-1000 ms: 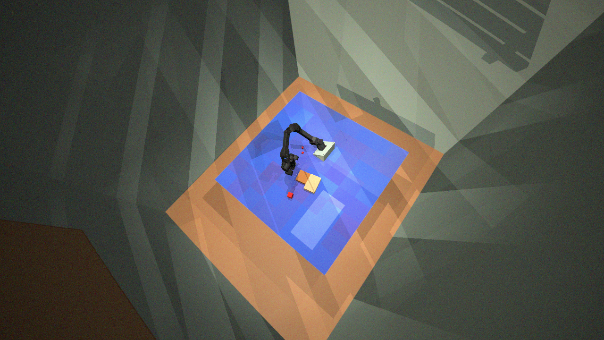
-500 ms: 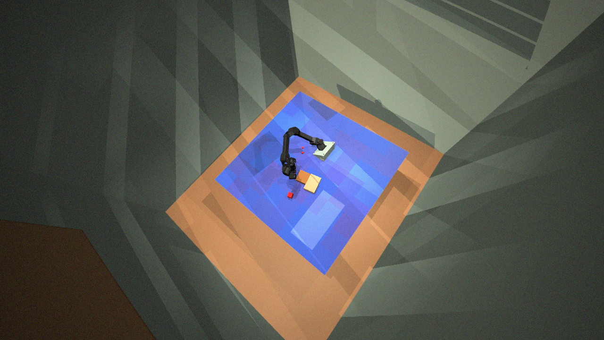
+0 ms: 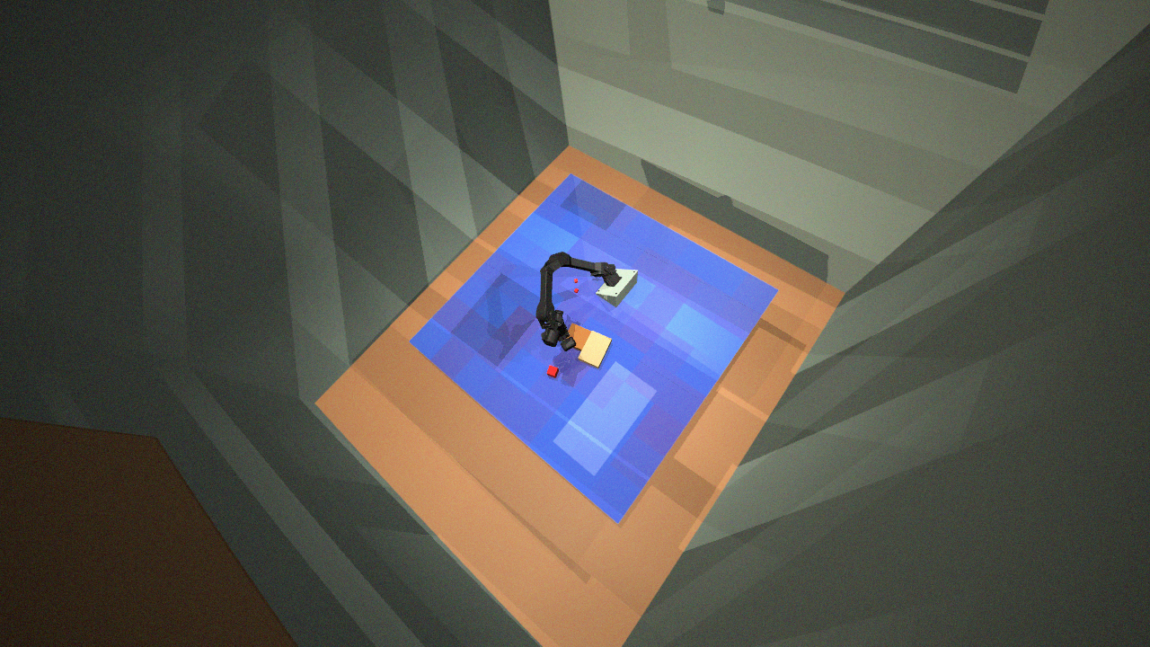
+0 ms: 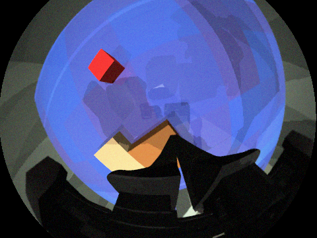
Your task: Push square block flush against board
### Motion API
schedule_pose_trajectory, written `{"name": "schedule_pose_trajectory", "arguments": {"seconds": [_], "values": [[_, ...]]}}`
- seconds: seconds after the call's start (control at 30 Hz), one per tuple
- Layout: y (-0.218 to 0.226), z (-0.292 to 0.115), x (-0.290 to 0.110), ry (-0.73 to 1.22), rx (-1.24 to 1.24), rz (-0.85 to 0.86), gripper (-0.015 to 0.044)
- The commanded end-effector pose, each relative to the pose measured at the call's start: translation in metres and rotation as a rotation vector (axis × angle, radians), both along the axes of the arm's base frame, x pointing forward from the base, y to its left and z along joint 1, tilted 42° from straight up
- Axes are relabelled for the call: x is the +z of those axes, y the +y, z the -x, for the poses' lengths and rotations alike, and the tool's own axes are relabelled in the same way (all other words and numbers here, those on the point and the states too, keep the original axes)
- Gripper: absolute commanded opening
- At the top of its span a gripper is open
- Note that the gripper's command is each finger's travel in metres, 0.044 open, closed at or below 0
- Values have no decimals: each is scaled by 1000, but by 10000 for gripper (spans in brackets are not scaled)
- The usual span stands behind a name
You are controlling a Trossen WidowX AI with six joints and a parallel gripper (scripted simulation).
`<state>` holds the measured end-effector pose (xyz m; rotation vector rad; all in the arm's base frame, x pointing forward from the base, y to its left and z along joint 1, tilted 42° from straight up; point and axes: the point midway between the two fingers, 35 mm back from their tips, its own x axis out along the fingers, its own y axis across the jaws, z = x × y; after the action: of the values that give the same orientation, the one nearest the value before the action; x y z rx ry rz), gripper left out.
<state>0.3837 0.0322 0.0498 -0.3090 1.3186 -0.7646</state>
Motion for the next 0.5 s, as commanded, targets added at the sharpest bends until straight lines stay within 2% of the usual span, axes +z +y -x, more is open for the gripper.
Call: {"name": "schedule_pose_trajectory", "arguments": {"seconds": [0.0,0.47], "values": [[11,-6,-9,93,103,3,0],[43,-21,-38,374,420,26,0]]}}
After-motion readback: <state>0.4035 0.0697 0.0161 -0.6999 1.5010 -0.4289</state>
